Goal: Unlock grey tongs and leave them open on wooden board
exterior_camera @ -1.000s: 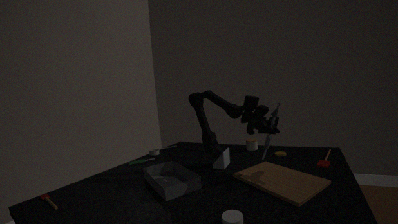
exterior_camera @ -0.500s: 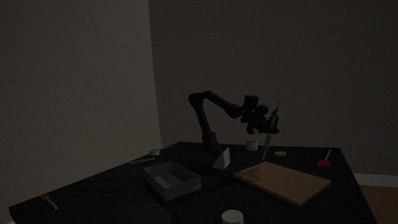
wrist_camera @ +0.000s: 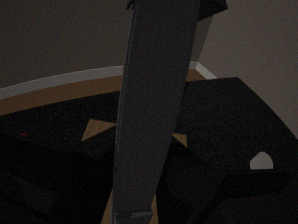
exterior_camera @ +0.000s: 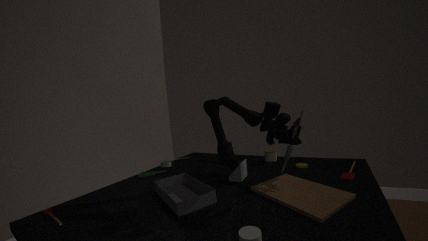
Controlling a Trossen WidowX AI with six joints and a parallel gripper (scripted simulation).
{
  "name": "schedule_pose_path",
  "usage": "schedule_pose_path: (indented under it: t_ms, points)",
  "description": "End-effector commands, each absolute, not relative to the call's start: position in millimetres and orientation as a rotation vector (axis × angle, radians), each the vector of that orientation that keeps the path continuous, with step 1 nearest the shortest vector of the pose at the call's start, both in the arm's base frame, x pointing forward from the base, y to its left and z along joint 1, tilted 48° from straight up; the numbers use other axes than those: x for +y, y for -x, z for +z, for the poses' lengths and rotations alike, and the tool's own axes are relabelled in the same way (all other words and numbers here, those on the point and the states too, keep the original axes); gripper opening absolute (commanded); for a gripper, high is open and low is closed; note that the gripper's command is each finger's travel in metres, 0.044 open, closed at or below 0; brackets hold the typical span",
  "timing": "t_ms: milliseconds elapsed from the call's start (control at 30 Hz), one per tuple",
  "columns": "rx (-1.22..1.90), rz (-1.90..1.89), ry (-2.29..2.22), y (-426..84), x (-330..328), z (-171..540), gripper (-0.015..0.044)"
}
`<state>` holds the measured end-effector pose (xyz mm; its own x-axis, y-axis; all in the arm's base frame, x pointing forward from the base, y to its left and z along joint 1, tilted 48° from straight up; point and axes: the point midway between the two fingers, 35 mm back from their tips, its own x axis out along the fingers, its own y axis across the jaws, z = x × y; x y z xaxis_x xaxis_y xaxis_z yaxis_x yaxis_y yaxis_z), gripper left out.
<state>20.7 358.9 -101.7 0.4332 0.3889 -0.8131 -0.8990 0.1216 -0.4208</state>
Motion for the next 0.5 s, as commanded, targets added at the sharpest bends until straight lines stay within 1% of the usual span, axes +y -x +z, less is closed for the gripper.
schedule_pose_path:
  t_ms: [0,467]
  points:
    - [0.633,1.014,1.081,-20,366,-108,-0.015]
    - [0.765,0.95,1.183,-23,375,-128,-0.015]
